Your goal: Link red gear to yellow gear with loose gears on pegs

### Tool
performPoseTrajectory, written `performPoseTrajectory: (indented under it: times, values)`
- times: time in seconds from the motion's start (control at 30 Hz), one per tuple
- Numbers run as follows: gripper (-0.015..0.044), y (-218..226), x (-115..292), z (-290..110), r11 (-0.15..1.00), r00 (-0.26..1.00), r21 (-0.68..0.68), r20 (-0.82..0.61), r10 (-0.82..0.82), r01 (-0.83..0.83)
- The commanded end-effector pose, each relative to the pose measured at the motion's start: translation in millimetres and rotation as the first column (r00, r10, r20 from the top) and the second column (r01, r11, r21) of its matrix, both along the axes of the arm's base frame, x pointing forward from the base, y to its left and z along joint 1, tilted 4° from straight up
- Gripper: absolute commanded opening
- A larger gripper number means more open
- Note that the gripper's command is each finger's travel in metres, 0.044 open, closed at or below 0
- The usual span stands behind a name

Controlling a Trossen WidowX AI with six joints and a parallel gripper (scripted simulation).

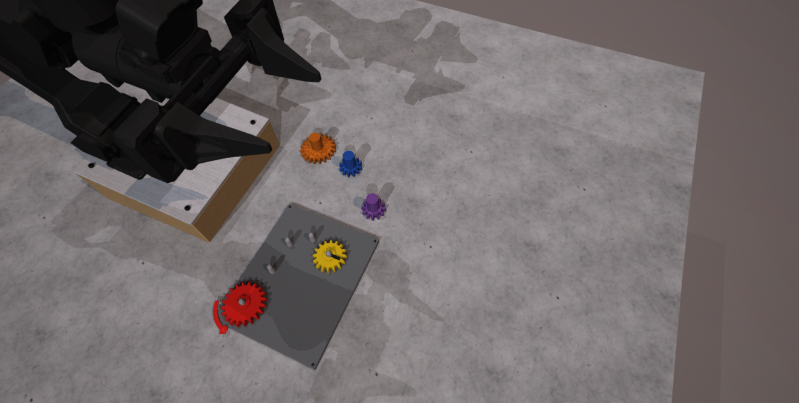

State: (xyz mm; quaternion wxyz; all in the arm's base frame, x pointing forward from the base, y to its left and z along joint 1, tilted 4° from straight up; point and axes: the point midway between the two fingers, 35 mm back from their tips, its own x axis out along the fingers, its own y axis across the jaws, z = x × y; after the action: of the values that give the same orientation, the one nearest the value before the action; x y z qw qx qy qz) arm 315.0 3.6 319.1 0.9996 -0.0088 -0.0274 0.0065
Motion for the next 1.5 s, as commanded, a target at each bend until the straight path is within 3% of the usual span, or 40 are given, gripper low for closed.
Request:
performPoseTrajectory:
  times: [0.0,0.2,0.37,0.53,0.67,0.77,0.83,1.47]
  values:
    - [0.0426,1,1,-2,1.000,1.000,0.009,-0.010,0.004,-0.004]
    - [0.0440,46,23,-74,0.961,0.933,0.275,-0.337,0.130,-0.034]
    - [0.0440,93,17,-143,0.899,0.754,0.428,-0.619,0.217,0.093]
    - [0.0440,133,-14,-207,0.855,0.493,0.412,-0.841,0.223,0.315]
    - [0.0440,155,-56,-253,0.827,0.240,0.249,-0.960,0.143,0.505]
    - [0.0440,163,-89,-278,0.792,0.071,0.075,-0.997,0.040,0.605]
    - [0.0440,173,-98,-282,0.782,0.039,0.036,-0.999,0.015,0.622]
    - [0.0440,173,-95,-306,0.781,0.035,0.031,-0.999,0.012,0.624]
